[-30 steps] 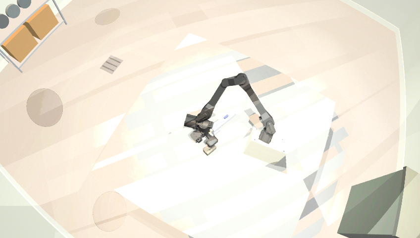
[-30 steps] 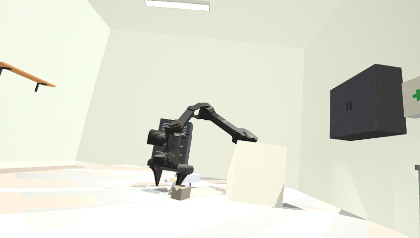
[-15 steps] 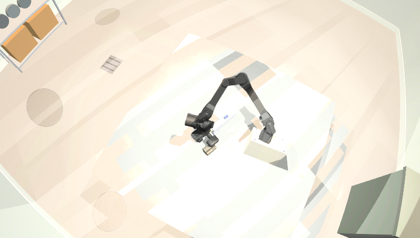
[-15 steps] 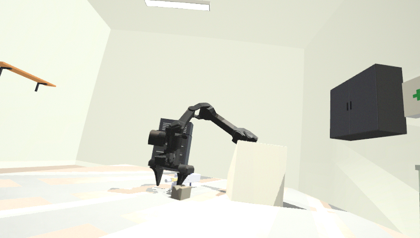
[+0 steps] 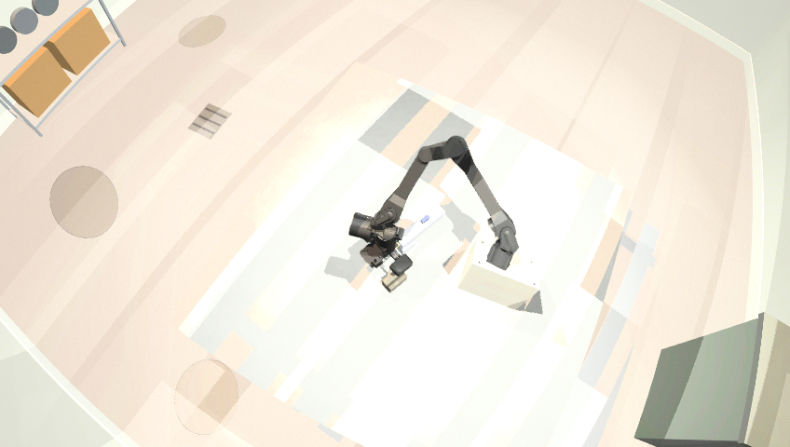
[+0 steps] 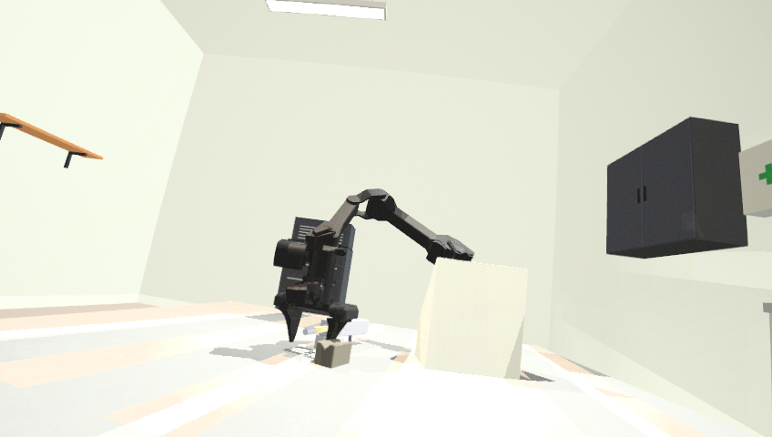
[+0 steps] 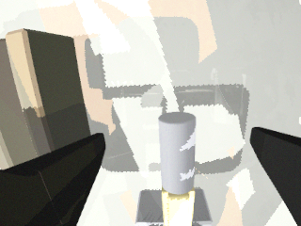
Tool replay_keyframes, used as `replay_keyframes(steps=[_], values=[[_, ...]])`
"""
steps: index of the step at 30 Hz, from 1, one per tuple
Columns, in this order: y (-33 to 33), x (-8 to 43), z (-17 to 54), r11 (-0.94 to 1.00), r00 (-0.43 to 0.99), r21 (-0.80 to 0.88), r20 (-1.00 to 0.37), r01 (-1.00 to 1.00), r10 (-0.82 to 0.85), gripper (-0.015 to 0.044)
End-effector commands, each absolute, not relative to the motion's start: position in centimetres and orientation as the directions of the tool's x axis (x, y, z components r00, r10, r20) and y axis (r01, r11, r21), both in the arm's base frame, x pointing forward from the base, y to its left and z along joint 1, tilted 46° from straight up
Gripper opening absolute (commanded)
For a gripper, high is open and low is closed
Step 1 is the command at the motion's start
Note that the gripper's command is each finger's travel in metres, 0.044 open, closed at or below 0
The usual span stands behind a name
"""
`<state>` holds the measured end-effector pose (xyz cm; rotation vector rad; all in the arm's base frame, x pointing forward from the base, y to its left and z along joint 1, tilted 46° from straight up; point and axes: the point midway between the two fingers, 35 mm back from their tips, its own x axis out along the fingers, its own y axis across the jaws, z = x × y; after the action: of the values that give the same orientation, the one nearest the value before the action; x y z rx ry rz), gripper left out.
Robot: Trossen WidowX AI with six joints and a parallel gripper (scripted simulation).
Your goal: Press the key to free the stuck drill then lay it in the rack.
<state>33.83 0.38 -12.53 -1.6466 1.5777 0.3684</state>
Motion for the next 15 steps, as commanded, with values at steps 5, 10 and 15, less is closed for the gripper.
replay_keyframes(steps=[5,10,15], values=[[0.37,33.81,-12.53,0.107,0.177,-0.344,-0.695,-0.933,-0.697,0.0335],[0.37,33.81,-12.53,0.107,0.177,-0.344,-0.695,-0.933,-0.697,0.0204],[0.37,33.81,-12.53,0.107,0.177,-0.344,-0.695,-0.933,-0.697,0.0072]])
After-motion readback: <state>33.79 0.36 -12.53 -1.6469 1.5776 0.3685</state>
